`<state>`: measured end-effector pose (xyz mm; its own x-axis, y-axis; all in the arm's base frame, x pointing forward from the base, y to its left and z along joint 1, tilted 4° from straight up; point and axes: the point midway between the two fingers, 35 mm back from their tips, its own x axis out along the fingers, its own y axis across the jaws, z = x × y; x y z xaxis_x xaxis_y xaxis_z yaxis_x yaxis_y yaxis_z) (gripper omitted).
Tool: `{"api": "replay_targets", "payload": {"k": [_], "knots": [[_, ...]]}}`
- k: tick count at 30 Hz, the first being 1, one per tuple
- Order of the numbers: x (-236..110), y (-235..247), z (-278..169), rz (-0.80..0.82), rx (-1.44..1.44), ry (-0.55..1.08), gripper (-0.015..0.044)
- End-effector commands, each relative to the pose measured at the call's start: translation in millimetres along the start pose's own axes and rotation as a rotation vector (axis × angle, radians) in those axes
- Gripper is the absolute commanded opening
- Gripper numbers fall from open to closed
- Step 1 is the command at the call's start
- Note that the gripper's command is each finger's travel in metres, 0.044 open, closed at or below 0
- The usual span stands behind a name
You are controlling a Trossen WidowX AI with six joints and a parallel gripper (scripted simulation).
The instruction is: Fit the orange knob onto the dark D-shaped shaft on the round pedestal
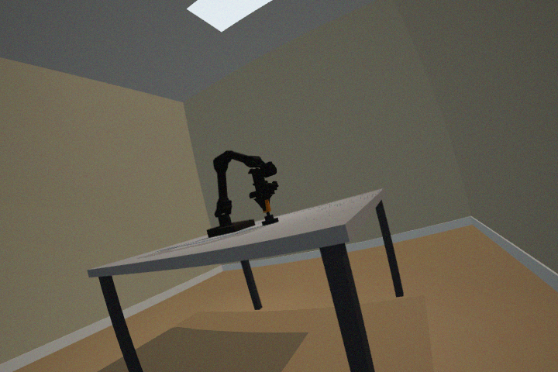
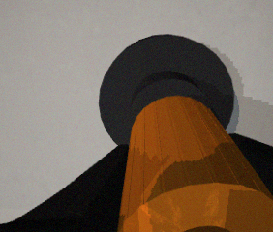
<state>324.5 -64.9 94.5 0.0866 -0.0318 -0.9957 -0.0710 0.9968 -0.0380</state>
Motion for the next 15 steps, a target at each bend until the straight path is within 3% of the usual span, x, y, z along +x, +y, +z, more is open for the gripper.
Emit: {"api": "replay_targets", "payload": {"k": [1,15], "knots": [[-0.7,0.3,1.2,0.001,-0.001,-0.007,0.0000],[2.3,0.8,1.0,0.001,0.000,-0.007,0.0000]]}}
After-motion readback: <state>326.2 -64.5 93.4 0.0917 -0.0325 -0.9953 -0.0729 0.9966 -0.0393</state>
